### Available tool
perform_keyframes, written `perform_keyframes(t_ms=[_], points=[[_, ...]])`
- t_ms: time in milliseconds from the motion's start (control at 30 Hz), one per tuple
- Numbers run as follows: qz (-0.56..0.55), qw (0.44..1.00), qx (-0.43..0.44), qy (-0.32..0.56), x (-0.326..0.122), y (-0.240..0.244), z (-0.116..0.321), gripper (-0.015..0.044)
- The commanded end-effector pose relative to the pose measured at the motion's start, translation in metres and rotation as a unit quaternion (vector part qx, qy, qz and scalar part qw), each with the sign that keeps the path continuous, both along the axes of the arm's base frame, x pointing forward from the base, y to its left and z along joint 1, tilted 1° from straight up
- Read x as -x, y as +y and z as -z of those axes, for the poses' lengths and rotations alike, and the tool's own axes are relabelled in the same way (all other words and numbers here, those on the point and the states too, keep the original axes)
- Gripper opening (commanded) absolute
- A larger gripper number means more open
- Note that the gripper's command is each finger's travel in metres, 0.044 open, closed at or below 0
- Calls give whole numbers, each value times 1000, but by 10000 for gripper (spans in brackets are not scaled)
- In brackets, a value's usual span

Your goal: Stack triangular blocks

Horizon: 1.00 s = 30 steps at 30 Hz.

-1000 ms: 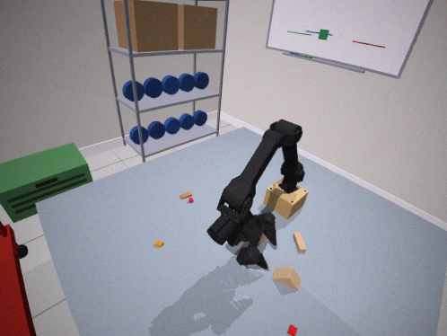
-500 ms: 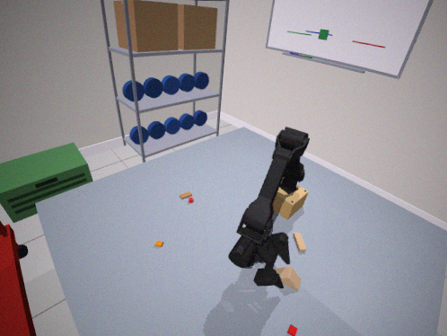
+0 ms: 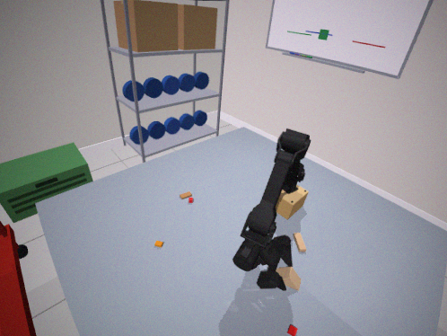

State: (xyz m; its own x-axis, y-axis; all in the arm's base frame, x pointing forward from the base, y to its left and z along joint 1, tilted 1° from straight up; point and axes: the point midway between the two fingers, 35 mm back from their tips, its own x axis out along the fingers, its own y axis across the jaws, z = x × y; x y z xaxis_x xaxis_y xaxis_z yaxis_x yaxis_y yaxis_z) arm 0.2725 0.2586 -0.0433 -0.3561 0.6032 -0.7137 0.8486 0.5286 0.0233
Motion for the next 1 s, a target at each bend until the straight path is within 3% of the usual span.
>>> perform_keyframes(t_ms=[0,233,433,600,967], points=[[0,1000,0,0,0,0,0,361],[0,1000,0,0,0,0,0,178],[0,1000,0,0,0,0,0,137],[0,1000,0,0,0,0,-3,6],[0,1000,0,0,-3,2,-54,0]])
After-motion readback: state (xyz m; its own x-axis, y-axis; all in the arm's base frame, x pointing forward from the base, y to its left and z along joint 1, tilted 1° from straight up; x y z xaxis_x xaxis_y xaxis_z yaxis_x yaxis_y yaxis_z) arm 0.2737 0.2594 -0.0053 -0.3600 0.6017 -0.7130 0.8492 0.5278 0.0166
